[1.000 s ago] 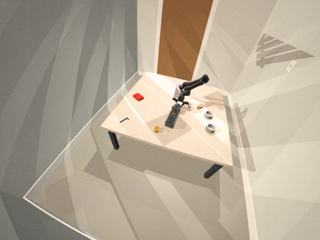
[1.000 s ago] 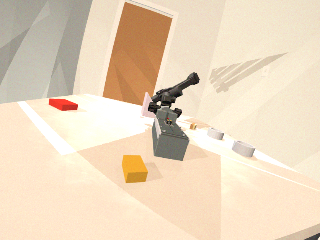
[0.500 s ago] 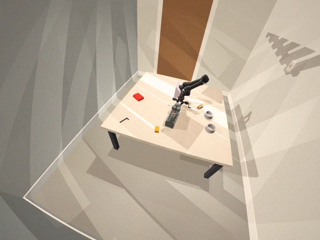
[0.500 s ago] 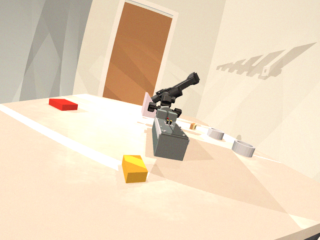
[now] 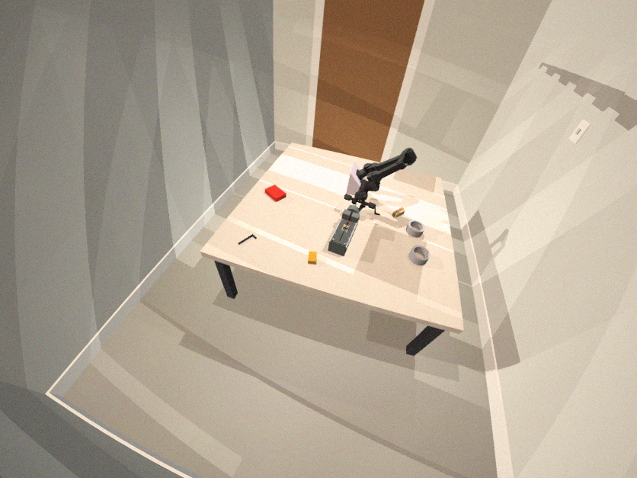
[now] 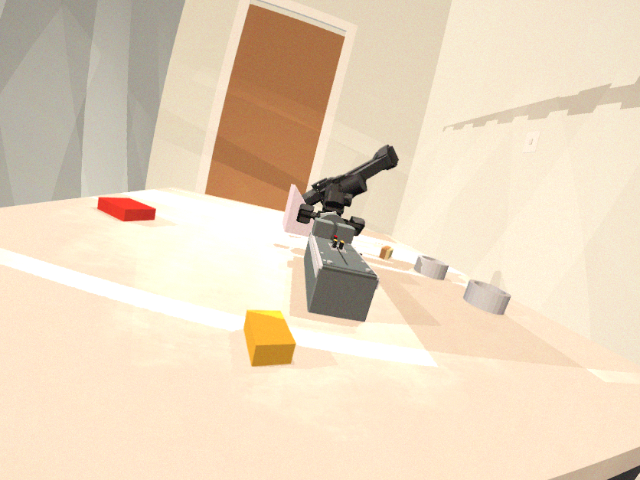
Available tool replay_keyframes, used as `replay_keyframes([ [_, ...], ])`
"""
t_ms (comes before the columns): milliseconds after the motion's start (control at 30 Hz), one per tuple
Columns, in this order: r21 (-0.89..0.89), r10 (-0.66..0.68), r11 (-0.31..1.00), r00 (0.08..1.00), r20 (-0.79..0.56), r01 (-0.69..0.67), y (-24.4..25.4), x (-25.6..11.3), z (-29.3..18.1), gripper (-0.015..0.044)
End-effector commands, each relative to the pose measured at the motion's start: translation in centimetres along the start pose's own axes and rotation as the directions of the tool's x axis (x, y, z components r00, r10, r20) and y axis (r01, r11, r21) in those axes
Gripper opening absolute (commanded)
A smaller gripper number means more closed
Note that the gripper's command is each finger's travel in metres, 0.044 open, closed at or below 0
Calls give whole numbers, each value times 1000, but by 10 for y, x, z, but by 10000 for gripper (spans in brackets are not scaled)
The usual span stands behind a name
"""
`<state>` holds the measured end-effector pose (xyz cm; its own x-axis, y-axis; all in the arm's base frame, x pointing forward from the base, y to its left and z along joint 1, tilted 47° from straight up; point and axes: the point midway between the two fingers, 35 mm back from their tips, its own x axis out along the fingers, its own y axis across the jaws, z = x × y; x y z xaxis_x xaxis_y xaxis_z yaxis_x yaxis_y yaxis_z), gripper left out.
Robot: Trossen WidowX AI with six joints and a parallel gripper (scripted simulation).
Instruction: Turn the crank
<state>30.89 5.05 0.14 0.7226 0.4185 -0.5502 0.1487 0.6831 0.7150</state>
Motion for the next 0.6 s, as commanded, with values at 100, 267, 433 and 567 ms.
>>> replay_keyframes([
  [100,-6,21,1000,1000,2,-21,10,-4,3,0],
  [267,-6,21,1000,1000,2,-21,14,-6,6,0],
  [433,-6,21,1000,1000,2,-21,17,-10,9,0],
  [567,-6,21,1000,1000,2,-21,19,-13,13,0],
])
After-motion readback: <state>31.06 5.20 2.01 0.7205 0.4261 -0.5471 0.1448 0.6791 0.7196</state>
